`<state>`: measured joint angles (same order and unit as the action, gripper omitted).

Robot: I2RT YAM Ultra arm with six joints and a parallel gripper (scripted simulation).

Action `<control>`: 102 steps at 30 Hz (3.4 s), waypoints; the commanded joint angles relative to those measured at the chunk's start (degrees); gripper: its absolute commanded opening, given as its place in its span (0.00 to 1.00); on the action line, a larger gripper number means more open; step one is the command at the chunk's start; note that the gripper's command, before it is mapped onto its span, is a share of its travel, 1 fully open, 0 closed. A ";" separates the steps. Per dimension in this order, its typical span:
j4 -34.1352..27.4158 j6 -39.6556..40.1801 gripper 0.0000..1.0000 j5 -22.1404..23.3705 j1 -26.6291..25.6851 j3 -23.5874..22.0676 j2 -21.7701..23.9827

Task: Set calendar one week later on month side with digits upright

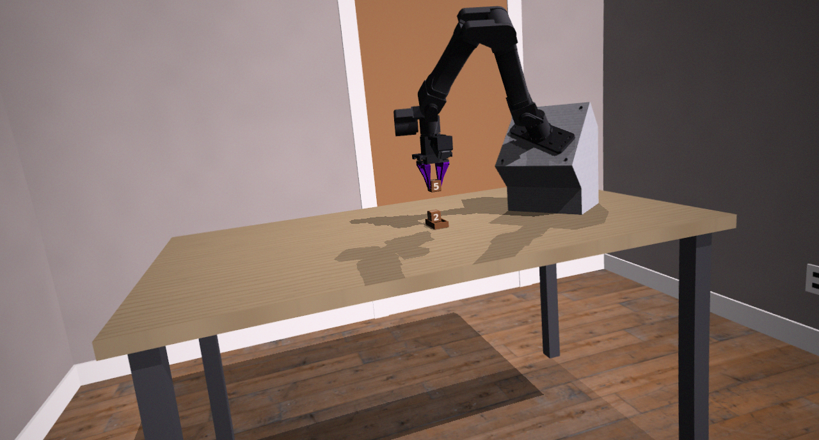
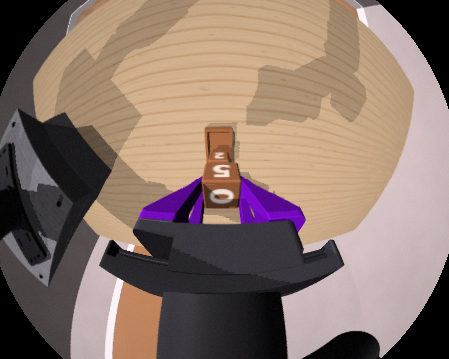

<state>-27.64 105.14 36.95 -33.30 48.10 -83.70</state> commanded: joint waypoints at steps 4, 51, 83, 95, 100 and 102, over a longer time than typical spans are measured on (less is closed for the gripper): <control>-1.39 0.68 0.27 0.82 -0.69 0.22 0.58; -0.50 -75.54 0.27 -3.19 6.94 -0.93 5.07; 0.21 -136.97 0.27 -6.43 13.10 -1.86 8.68; 0.55 -166.34 0.27 -7.97 16.04 -2.31 10.41; 0.62 -172.54 0.27 -8.30 16.67 -2.40 10.77; 0.67 -176.64 0.27 -8.52 17.08 -2.47 11.01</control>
<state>-27.03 -64.18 29.23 -16.34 45.54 -73.95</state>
